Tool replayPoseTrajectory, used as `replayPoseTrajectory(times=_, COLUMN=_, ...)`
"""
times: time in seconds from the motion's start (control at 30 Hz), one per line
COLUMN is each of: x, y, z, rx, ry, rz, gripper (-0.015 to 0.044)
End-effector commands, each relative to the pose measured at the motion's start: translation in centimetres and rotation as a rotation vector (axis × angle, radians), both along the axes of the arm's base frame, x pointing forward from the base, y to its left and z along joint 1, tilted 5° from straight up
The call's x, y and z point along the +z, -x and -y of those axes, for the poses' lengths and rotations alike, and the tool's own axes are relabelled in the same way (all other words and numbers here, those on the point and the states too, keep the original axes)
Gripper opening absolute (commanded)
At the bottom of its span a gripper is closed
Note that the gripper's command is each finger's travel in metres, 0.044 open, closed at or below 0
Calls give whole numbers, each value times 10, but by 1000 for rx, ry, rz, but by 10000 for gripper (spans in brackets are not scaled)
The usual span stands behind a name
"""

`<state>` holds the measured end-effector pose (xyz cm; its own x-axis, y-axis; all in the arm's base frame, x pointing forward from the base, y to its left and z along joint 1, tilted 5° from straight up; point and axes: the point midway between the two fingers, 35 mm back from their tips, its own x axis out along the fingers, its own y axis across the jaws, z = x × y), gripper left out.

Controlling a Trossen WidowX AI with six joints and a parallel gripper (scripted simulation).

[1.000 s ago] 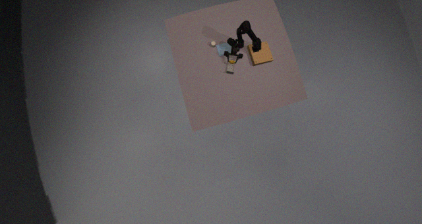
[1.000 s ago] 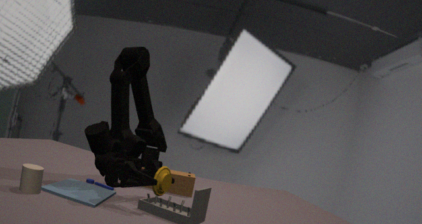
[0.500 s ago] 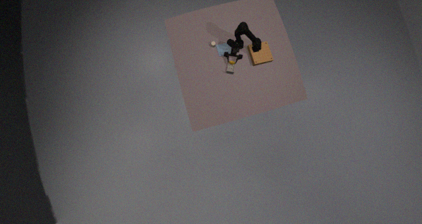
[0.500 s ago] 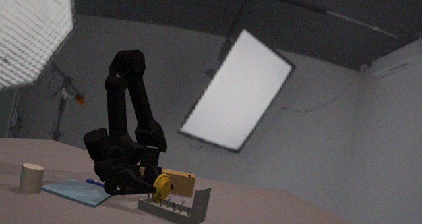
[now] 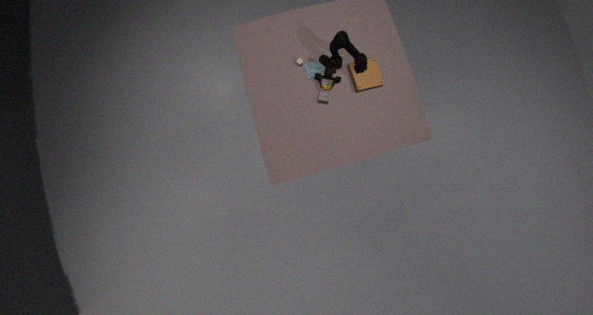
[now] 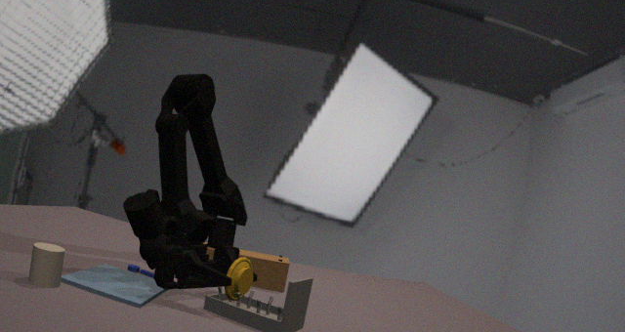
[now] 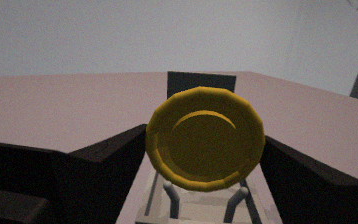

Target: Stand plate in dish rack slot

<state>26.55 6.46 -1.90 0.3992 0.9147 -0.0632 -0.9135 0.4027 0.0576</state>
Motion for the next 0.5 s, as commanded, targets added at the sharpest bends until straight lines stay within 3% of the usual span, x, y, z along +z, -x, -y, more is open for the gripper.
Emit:
replayPoseTrajectory(times=0.0, x=0, y=0, z=0, rx=0, ry=0, rz=0, gripper=341)
replayPoseTrajectory(times=0.1, x=0, y=0, z=0, rx=0, ry=0, rz=0, gripper=400)
replayPoseTrajectory(times=0.33, x=1, y=-1, z=0, rx=0, ry=0, rz=0, gripper=400)
replayPoseTrajectory(times=0.47, x=29, y=-9, z=1, rx=1, ry=2, rz=6, gripper=400)
